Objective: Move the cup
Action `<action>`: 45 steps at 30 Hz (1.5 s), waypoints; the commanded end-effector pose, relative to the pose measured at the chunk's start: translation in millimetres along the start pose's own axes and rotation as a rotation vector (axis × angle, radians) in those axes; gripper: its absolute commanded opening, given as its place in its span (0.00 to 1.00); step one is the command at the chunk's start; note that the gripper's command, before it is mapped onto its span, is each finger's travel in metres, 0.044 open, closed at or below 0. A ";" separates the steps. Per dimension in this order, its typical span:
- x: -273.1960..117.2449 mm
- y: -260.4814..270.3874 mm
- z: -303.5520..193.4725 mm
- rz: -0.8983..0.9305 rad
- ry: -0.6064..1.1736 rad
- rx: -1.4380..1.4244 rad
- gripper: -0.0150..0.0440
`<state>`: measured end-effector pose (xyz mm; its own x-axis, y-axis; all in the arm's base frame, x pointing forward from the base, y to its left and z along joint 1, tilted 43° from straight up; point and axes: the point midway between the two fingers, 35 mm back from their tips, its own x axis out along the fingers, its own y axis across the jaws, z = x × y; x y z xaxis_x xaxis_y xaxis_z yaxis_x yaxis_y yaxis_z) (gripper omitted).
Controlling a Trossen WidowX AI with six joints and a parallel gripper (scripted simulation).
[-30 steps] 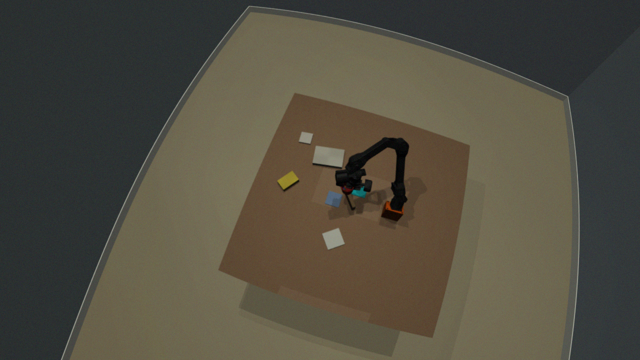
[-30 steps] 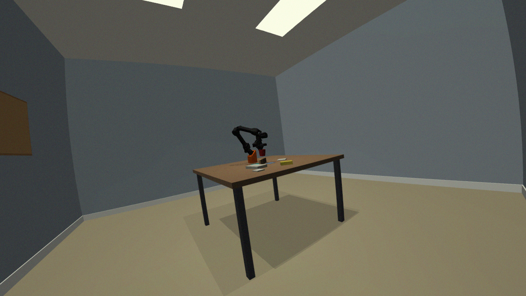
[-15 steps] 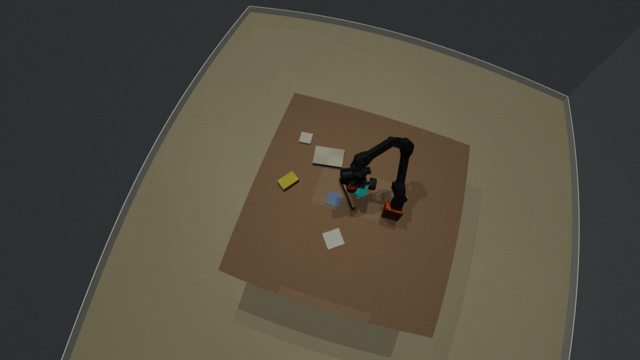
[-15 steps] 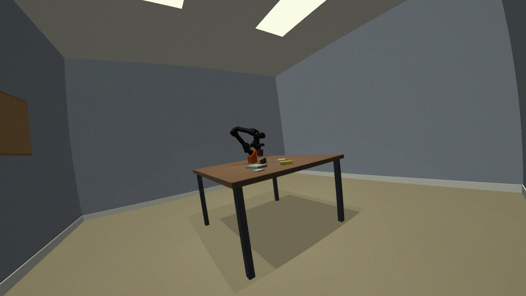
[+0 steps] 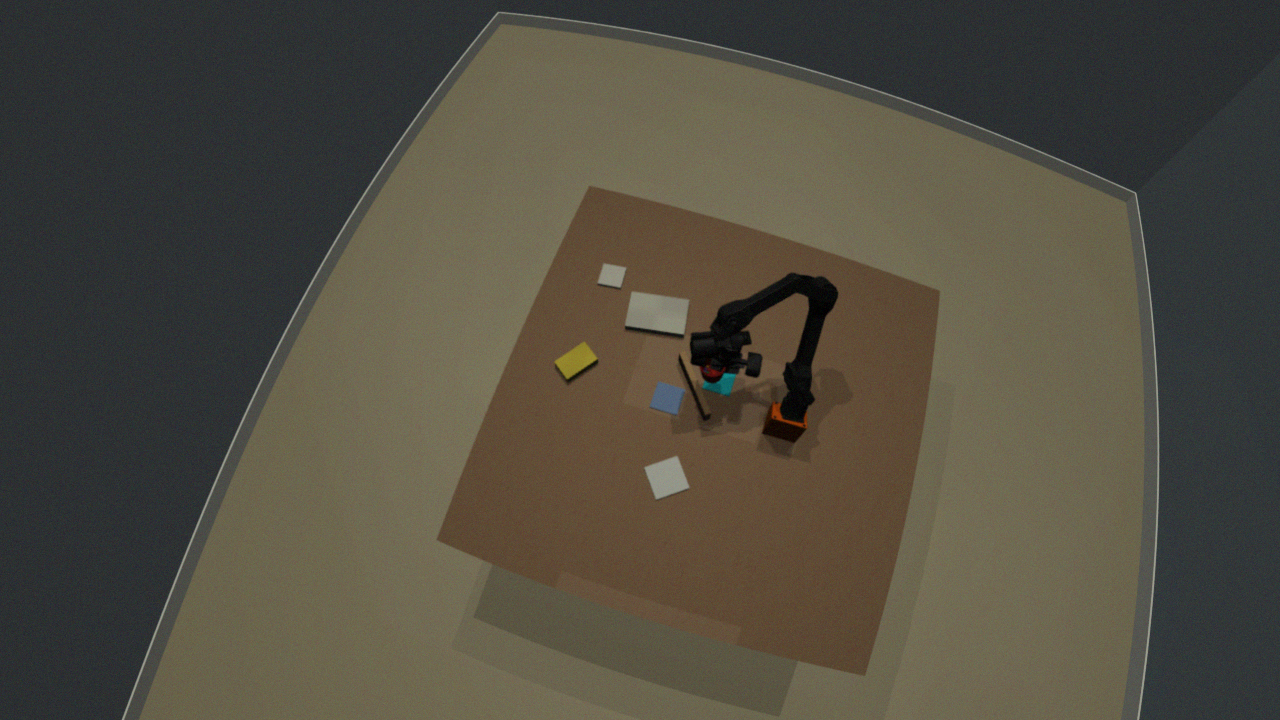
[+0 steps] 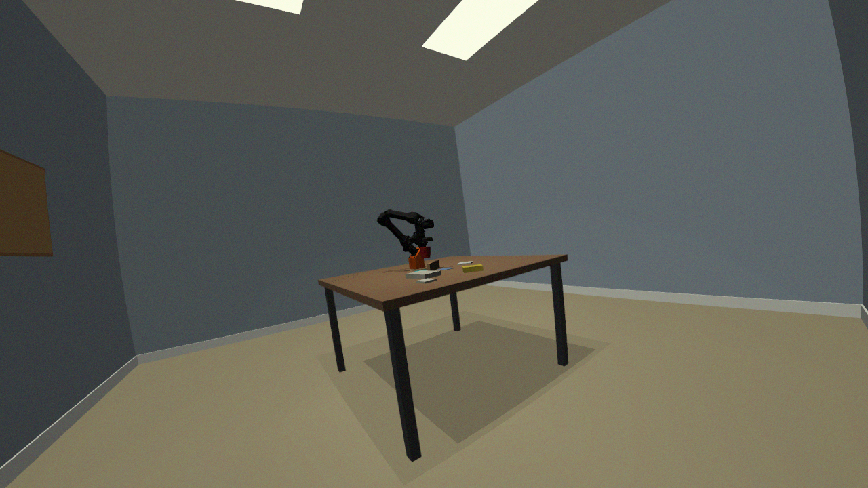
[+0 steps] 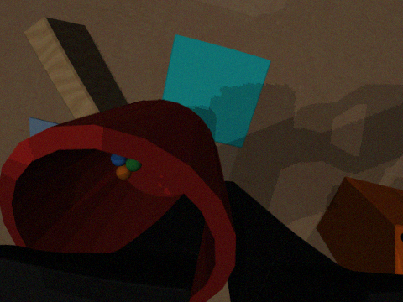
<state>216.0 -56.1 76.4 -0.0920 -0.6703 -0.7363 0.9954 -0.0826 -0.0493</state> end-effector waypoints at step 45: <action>33.3 -27.9 16.1 -0.004 -0.007 -0.010 0.25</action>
<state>186.9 -85.1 67.5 -0.0925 -0.6707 -0.7360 0.9954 -0.0815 -0.0508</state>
